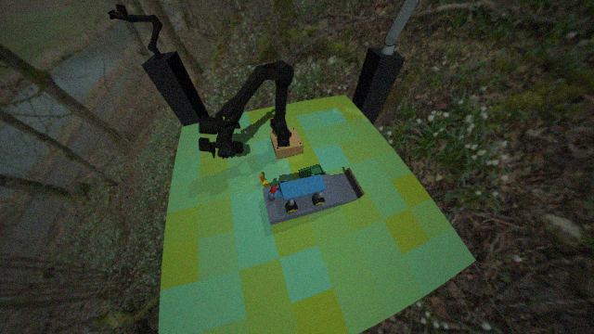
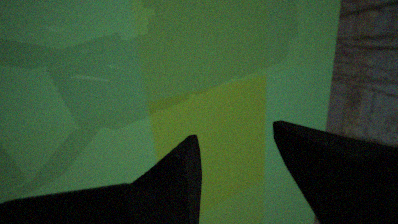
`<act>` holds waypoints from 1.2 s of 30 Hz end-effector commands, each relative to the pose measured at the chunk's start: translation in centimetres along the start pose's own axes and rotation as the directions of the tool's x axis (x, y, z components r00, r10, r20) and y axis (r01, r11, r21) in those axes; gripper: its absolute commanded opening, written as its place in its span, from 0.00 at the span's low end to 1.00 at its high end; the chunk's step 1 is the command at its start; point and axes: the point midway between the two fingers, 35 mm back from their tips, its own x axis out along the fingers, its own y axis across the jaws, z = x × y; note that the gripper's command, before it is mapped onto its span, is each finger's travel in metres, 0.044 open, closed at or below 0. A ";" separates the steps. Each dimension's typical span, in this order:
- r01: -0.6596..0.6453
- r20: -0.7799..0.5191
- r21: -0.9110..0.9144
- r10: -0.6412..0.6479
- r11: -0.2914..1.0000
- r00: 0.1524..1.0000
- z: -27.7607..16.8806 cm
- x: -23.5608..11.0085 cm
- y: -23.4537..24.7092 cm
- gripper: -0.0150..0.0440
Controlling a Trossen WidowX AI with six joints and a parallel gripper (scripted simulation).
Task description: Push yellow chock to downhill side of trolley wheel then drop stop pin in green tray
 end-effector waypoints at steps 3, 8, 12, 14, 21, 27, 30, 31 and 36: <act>-0.092 0.086 -0.463 0.148 0.882 0.985 5.0 -1.3 2.5 0.58; -0.084 0.119 -0.758 0.263 0.647 0.958 8.2 -3.1 4.7 0.58; -0.029 0.123 -0.917 0.352 0.397 0.928 10.3 -4.8 6.7 0.58; 0.012 0.118 -0.965 0.396 0.261 0.911 11.2 -5.7 7.8 0.58; 0.204 0.067 -0.957 0.530 -0.205 0.846 13.4 -9.3 11.3 0.58; 0.225 0.059 -0.943 0.541 -0.246 0.839 13.5 -9.7 11.7 0.58; 0.225 0.059 -0.943 0.541 -0.246 0.839 13.5 -9.7 11.7 0.58; 0.225 0.059 -0.943 0.541 -0.246 0.839 13.5 -9.7 11.7 0.58; 0.225 0.059 -0.943 0.541 -0.246 0.839 13.6 -8.4 12.4 0.58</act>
